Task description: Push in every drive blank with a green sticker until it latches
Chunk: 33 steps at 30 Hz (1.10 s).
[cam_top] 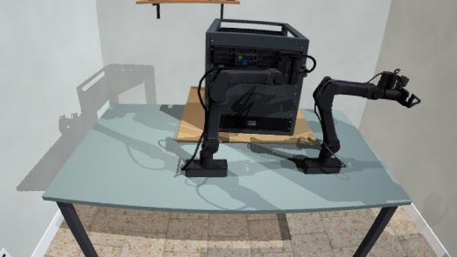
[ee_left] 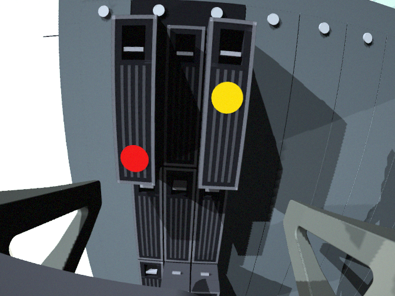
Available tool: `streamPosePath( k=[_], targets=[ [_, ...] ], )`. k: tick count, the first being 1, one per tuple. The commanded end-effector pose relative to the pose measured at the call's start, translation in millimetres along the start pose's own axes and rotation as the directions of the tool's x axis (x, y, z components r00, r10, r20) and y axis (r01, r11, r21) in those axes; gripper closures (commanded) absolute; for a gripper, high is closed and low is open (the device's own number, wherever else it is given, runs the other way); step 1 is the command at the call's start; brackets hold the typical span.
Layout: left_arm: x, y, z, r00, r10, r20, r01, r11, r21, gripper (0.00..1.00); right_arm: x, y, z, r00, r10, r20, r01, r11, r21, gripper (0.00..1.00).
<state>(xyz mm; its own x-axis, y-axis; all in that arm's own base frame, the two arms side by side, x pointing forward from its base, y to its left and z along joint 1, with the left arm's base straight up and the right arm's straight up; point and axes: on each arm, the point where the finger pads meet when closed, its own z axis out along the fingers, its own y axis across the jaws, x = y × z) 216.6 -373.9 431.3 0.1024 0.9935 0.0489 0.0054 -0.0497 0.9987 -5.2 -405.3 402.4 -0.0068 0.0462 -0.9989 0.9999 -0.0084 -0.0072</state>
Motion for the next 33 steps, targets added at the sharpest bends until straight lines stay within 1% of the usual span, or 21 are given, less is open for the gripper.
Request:
streamPosePath(
  k=[1,7,16,18,23,27,28,29,31,33],
  targets=[
    [20.7,19.6,0.3,0.997,-0.08,0.001,0.08,0.997,-0.016,0.0,-13.2,3.1,-8.1,0.999,0.007,0.046,-0.007,1.0,-0.001,0.0],
    [55.7,15.2,-0.2,0.997,-0.072,0.001,0.072,0.997,-0.017,0.0,-13.2,3.1,-8.1,0.999,0.007,0.046,-0.007,1.0,-0.001,0.0],
    [126.7,3.3,-1.0,0.999,-0.044,0.0,0.044,0.999,-0.01,0.0,-13.2,3.1,-8.1,0.999,0.007,0.046,-0.007,1.0,-0.001,0.0],
    [126.7,3.3,-1.0,0.999,-0.044,0.0,0.044,0.999,-0.01,0.0,-13.2,3.1,-8.1,0.999,0.007,0.046,-0.007,1.0,-0.001,0.0],
    [164.7,-1.3,-1.5,0.999,-0.048,0.0,0.048,0.999,-0.009,0.0,-13.2,3.1,-8.1,0.999,0.007,0.046,-0.007,1.0,-0.001,0.0],
    [189.6,-4.3,-1.9,0.999,-0.052,0.001,0.052,0.999,-0.009,0.0,-13.2,3.1,-8.1,0.999,0.007,0.046,-0.007,1.0,-0.001,0.0],
    [195.0,-4.1,-2.0,0.999,-0.054,0.001,0.054,0.998,-0.01,0.0,-13.2,3.1,-8.1,0.999,0.007,0.046,-0.007,1.0,-0.001,0.0],
    [202.3,3.8,-3.2,0.997,-0.075,0.001,0.075,0.997,-0.02,0.0,-13.2,3.1,-8.1,0.999,0.007,0.046,-0.007,1.0,-0.001,0.0],
    [207.8,-5.4,-2.2,0.998,-0.055,0.001,0.055,0.998,-0.01,0.0,-13.2,3.1,-8.1,0.999,0.007,0.046,-0.007,1.0,-0.001,0.0],
    [213.9,-5.5,-2.4,0.998,-0.057,0.001,0.057,0.998,-0.011,0.0,-13.2,3.1,-8.1,0.999,0.007,0.046,-0.007,1.0,-0.001,0.0]
  ],
)
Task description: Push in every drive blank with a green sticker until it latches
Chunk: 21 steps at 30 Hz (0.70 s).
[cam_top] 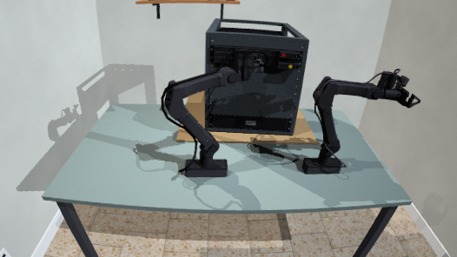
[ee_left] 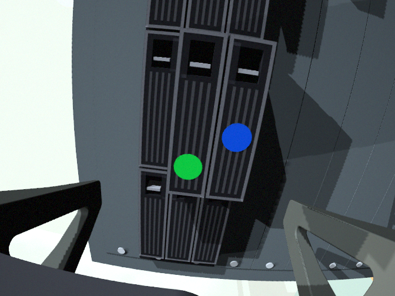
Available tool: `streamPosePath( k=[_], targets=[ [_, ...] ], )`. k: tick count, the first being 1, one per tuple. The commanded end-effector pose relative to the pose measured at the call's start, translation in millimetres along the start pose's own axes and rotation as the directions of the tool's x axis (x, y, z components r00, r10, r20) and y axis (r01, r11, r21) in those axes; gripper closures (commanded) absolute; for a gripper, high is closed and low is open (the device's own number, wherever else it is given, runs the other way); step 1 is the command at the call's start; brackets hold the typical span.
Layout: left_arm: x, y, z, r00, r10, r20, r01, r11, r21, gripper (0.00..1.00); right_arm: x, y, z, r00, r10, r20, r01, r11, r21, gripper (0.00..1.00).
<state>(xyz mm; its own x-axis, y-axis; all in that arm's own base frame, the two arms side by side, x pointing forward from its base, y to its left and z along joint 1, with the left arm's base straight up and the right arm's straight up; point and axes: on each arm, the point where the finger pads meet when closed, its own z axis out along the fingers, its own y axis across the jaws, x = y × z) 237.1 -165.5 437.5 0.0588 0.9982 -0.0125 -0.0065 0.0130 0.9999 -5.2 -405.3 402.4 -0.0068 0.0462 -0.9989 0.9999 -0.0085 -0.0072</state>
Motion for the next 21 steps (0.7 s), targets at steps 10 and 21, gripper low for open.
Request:
streamPosePath(
  k=[10,21],
  targets=[
    [13.0,5.6,-2.5,0.999,-0.012,0.047,0.012,1.0,-0.001,0.0,-13.2,3.1,-8.1,0.999,0.007,0.046,-0.007,1.0,-0.001,0.0],
    [11.9,7.3,-3.1,0.998,-0.021,0.051,0.021,1.0,-0.005,0.0,-13.2,3.1,-8.1,0.999,0.007,0.046,-0.007,1.0,-0.001,0.0]
  ],
)
